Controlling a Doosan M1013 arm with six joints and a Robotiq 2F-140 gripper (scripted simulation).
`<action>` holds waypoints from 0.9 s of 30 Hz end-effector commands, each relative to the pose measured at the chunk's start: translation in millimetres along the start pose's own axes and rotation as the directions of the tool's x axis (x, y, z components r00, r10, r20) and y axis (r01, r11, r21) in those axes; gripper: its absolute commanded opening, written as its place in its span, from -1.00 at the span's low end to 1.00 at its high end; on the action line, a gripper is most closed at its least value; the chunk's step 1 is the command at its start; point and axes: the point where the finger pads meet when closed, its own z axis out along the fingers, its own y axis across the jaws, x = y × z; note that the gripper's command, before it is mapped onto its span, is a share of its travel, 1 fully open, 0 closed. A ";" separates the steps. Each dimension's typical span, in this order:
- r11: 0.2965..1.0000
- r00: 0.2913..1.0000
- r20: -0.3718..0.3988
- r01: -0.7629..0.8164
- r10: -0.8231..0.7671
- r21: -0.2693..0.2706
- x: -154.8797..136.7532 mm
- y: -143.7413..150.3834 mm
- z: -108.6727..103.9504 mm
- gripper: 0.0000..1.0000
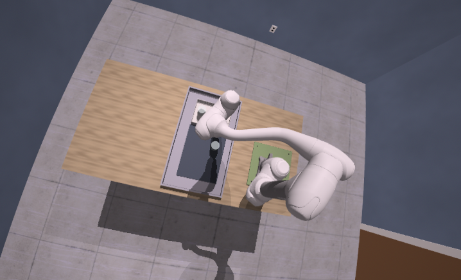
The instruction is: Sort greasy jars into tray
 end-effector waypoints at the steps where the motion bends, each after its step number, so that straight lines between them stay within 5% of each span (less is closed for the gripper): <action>1: 1.000 1.000 0.002 0.005 -0.005 -0.004 7.6 -9.4 1.7 -1.00; 27: 1.000 1.000 0.002 0.005 -0.005 -0.004 41.0 -81.7 2.0 -1.00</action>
